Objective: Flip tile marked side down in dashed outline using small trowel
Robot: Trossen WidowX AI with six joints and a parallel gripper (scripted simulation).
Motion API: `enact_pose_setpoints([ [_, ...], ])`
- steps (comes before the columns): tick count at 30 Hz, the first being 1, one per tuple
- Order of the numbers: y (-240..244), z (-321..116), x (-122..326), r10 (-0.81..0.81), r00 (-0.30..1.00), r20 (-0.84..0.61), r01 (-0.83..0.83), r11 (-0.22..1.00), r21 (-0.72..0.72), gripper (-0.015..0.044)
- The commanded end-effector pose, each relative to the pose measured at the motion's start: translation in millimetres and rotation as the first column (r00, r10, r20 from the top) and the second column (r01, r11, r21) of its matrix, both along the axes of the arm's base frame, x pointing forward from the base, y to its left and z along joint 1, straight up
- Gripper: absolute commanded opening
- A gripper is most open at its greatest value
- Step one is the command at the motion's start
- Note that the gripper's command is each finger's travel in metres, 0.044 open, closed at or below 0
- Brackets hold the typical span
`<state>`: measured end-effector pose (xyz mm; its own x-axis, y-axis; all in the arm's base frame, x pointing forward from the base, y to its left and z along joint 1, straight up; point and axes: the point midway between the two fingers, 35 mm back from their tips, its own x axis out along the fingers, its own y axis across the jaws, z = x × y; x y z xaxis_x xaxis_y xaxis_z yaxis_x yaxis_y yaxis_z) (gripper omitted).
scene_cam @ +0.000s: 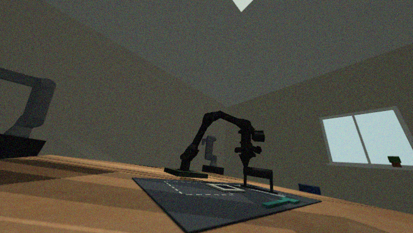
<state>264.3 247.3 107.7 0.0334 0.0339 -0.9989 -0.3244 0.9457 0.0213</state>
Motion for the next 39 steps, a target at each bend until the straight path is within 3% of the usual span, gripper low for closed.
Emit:
enact_pose_setpoints([
  [1,0,0,0,0.000,1.000,0.000,0.000,1.000,0.000,0.0000],
  [12,0,0,0,0.000,1.000,0.000,0.000,1.000,0.000,0.0000],
  [18,-1,1,2,0.000,1.000,0.000,0.000,1.000,0.000,0.0153],
  [23,-22,15,54,0.002,1.000,0.004,-0.002,1.000,-0.007,0.0270],
  [29,-63,28,111,0.005,1.000,0.006,-0.005,1.000,-0.017,0.0270],
  [39,-65,26,113,0.006,1.000,0.006,-0.005,1.000,-0.017,0.0270],
])
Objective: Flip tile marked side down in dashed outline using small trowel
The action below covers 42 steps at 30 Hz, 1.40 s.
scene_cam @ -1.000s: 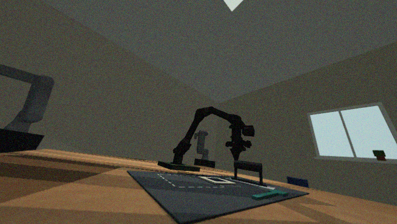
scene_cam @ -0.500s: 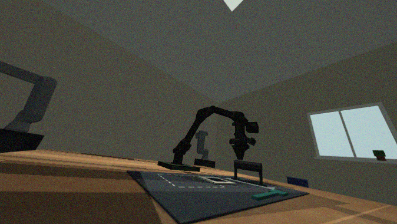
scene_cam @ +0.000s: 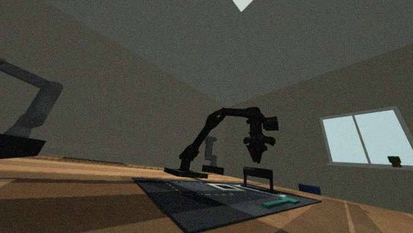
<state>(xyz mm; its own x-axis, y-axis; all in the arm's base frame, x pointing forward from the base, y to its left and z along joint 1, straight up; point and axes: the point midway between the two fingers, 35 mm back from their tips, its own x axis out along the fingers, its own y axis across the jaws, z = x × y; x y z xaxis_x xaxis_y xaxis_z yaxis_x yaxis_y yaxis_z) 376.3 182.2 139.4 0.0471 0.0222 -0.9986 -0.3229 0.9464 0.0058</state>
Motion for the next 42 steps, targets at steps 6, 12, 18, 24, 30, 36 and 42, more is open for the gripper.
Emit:
enact_pose_setpoints([
  [6,1,-15,2,0.007,1.000,-0.008,-0.007,1.000,-0.006,0.0270],
  [12,1,-25,2,0.007,1.000,-0.008,-0.007,1.000,-0.006,0.0270],
  [18,1,-35,3,0.007,1.000,-0.008,-0.007,1.000,-0.006,0.0270],
  [24,1,-45,3,0.007,1.000,-0.008,-0.007,1.000,-0.006,0.0270],
  [30,1,-48,3,0.007,1.000,-0.008,-0.007,1.000,-0.006,0.0191],
  [36,1,-48,3,0.007,1.000,-0.008,-0.007,1.000,-0.006,0.0130],
  [42,1,-48,3,0.007,1.000,-0.008,-0.007,1.000,-0.006,0.0130],
])
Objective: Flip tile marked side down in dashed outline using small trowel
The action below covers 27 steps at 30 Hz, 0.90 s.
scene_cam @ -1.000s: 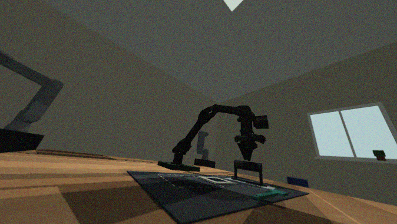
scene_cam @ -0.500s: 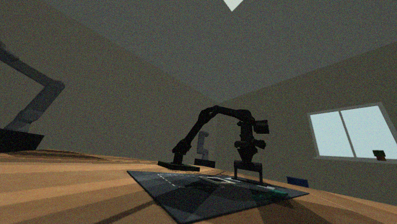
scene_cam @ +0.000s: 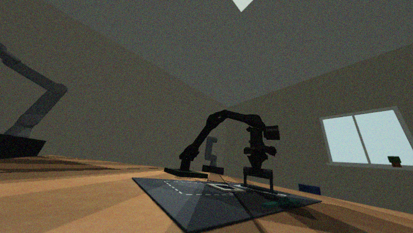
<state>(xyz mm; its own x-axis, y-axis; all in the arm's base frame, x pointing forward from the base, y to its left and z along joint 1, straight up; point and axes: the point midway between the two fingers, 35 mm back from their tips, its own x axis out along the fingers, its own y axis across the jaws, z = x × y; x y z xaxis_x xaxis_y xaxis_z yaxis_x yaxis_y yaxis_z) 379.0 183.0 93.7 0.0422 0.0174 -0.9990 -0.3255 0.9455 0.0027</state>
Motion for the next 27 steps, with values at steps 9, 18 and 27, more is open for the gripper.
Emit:
enact_pose_setpoints([
  [9,0.7,-1.9,-0.1,0.004,1.000,-0.003,-0.004,1.000,-0.001,0.0130],
  [18,0.7,-1.9,-0.1,0.139,0.990,-0.001,-0.139,0.990,-0.006,0.0130],
  [27,0.7,-1.9,-0.1,0.394,0.919,0.000,-0.394,0.919,-0.017,0.0130],
])
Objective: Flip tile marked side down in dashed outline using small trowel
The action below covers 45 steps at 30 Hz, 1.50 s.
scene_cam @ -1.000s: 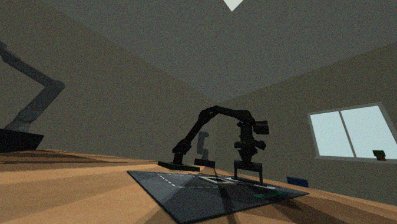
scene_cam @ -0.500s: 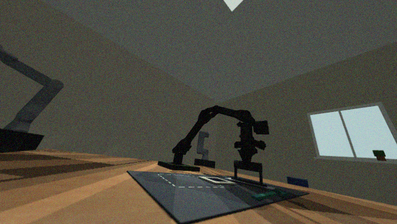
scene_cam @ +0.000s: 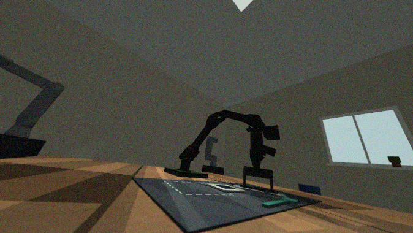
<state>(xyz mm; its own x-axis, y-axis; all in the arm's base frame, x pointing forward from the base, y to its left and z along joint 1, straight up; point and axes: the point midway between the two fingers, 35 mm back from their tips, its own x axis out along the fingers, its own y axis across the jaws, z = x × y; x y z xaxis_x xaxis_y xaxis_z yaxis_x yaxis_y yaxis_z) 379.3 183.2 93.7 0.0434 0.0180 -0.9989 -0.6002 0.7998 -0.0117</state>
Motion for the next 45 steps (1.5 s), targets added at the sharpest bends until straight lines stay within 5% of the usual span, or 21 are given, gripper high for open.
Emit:
enact_pose_setpoints([
  [1,0.4,-1.8,-0.4,0.121,0.993,-0.003,-0.121,0.993,-0.006,0.0130],
  [23,0.5,-1.9,-0.4,0.690,0.724,-0.004,-0.690,0.723,-0.033,0.0130],
  [32,0.5,-1.9,-0.4,0.778,0.629,-0.006,-0.777,0.628,-0.038,0.0130],
  [37,0.5,-1.9,-0.4,0.778,0.629,-0.006,-0.777,0.628,-0.038,0.0261],
  [45,0.5,-1.9,-0.4,0.778,0.629,-0.006,-0.777,0.628,-0.038,0.0270],
])
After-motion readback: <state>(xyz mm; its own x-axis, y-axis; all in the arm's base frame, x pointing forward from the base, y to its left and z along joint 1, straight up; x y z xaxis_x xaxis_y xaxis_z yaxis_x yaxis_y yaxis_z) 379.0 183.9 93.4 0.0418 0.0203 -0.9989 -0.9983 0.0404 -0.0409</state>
